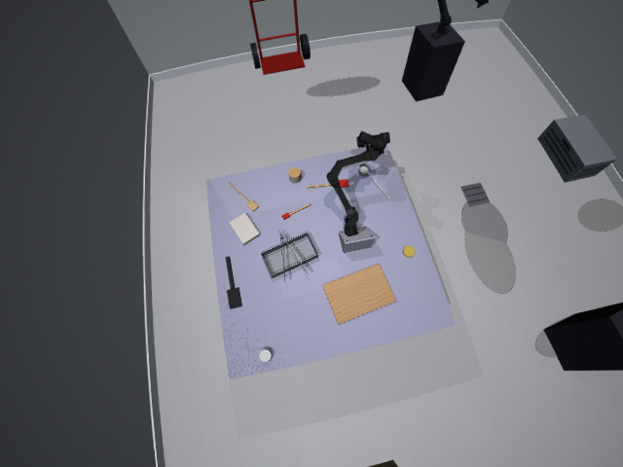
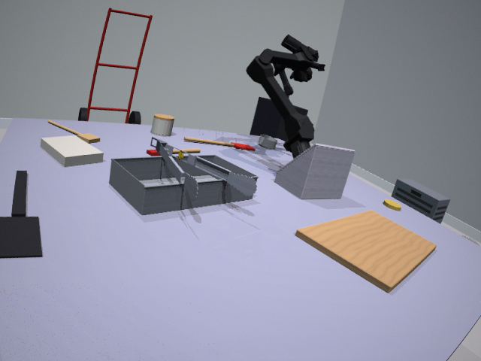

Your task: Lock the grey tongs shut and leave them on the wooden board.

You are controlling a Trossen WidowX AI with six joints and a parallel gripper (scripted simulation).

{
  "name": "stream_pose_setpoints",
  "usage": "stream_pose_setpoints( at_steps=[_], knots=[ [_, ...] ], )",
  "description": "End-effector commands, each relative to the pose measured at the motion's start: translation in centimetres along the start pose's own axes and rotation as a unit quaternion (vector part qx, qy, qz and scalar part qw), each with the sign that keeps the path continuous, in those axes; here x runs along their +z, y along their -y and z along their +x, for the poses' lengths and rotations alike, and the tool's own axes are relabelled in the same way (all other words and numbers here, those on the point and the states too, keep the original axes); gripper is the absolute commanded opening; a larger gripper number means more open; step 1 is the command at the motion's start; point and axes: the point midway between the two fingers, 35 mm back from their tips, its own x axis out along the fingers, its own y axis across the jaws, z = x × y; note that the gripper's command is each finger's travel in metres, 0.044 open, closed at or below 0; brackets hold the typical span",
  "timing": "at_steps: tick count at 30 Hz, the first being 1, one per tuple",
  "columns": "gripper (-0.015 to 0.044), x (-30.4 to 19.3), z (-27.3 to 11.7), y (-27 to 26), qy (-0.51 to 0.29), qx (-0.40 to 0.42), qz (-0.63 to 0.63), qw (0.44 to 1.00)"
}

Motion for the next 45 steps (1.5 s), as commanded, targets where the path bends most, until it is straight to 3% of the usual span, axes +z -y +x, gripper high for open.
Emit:
stream_pose_setpoints(
  at_steps=[1,12,24,37,45],
  knots=[
    [0.0426,0.0,0.0,0.0,0.000,0.000,0.000,1.000],
    [0.0440,-0.9,-2.6,-4.1,-0.064,0.092,0.094,0.989],
    [0.0440,-0.8,-9.7,-11.1,-0.161,0.241,0.213,0.933],
    [0.0440,0.5,-22.1,-16.4,-0.277,0.413,0.285,0.819],
    [0.0440,1.9,-30.0,-16.6,-0.348,0.488,0.328,0.730]
  ],
)
